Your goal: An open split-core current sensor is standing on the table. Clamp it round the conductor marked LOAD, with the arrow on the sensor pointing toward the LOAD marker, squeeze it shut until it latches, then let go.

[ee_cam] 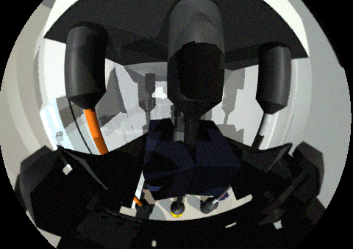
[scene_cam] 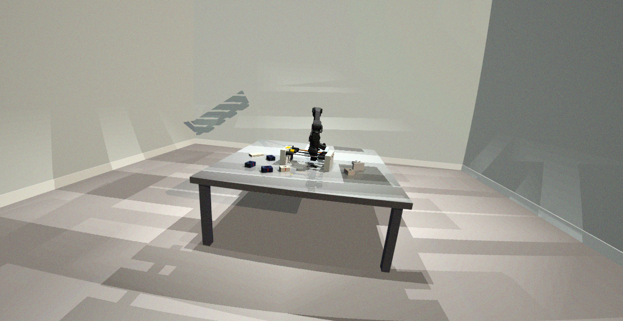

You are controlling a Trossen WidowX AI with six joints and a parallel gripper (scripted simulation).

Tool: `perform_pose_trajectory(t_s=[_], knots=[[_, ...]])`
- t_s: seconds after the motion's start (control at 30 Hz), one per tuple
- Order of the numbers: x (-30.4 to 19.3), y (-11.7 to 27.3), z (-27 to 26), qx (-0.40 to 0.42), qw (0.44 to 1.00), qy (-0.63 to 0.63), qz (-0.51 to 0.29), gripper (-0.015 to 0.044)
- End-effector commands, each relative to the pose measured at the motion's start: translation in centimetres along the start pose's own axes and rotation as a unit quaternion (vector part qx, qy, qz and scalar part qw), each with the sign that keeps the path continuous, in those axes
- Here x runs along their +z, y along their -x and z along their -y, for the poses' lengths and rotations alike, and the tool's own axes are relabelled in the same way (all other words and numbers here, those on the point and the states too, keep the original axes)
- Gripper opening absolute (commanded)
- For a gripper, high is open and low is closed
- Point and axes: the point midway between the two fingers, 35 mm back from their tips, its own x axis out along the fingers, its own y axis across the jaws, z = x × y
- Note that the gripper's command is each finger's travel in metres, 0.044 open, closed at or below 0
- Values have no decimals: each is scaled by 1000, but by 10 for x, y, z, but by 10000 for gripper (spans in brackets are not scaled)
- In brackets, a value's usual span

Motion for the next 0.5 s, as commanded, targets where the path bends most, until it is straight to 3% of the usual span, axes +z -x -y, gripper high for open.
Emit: perform_pose_trajectory(t_s=[0.0,0.47], knots=[[0,1,0,-1,1000,0,0,0],[0,15,0,1,1000,-2,0,0]])
